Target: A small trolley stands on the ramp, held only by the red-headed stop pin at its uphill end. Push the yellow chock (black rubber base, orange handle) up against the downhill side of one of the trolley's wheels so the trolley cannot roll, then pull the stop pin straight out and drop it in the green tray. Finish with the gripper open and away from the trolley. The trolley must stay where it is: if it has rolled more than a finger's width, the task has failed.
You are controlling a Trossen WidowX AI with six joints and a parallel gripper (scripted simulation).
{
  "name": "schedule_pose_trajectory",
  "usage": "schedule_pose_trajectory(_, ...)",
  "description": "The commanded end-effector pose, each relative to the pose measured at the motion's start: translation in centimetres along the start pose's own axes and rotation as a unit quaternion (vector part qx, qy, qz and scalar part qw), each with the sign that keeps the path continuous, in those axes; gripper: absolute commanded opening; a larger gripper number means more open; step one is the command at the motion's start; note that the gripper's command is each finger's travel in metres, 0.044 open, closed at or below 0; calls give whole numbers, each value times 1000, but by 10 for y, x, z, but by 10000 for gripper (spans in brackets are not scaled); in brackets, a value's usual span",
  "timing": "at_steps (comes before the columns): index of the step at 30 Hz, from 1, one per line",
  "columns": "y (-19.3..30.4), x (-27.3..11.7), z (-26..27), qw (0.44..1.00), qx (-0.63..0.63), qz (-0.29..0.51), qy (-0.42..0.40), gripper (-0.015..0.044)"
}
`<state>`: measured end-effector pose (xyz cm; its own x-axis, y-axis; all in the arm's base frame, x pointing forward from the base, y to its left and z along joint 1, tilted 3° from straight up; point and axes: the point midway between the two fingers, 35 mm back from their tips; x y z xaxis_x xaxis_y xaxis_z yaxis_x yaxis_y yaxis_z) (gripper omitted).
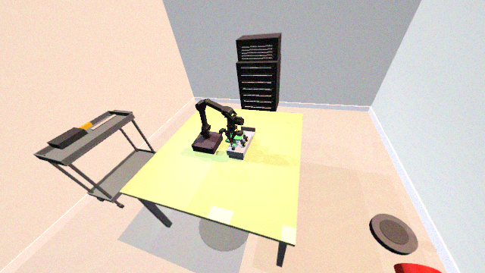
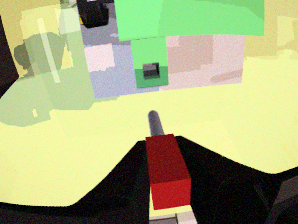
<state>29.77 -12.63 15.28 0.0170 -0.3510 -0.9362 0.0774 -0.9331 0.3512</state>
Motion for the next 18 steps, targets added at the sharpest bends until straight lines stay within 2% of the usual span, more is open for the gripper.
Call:
schedule_pose_trajectory(1,8,-1,-1,1000,-1,1,3,0)
schedule_pose_trajectory(18,-2,4,50,1000,-2,0,1,0)
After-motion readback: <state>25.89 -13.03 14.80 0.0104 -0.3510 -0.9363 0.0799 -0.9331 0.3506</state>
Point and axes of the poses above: the point midway between the two fingers, 35 mm back from their tips, its own x axis out along the fingers, its own z axis across the jaws, y = z × x, and after that the axes turned 10 degrees about -x, right-handed
